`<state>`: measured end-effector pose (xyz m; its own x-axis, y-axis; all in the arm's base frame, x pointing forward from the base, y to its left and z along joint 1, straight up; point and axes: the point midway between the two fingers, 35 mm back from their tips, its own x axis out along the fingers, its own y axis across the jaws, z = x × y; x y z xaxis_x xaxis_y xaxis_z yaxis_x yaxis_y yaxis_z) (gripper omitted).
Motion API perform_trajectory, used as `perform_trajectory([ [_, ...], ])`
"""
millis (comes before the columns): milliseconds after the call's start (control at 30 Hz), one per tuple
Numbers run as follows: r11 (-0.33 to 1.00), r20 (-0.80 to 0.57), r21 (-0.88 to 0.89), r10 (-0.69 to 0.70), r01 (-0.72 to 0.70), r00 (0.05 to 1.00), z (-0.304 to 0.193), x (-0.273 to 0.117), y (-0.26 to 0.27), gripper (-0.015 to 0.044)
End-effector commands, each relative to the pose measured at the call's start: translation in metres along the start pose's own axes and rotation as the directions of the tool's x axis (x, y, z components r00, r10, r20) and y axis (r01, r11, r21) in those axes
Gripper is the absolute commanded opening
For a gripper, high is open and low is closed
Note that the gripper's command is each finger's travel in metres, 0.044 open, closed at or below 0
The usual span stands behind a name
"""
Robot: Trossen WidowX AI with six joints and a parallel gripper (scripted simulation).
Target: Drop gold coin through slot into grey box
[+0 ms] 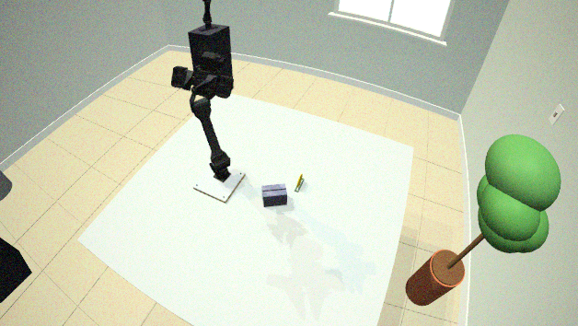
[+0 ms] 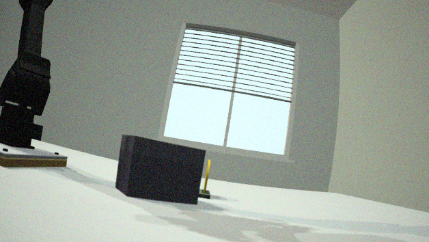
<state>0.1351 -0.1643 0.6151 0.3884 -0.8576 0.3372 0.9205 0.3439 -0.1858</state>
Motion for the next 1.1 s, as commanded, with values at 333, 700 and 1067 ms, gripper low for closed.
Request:
perform_trajectory([
  [333, 0.774, -0.215, -0.284, 0.524, -0.566, 0.824, -0.07, -0.002, 0.189, 0.0161],
  [700, 0.303, -0.439, -0.451, 0.743, -0.839, 0.505, -0.135, -0.069, 0.304, 0.0161],
  [1067, -0.424, -0.726, -0.423, 0.687, -0.801, 0.02, -0.218, -0.204, 0.383, 0.0161],
])
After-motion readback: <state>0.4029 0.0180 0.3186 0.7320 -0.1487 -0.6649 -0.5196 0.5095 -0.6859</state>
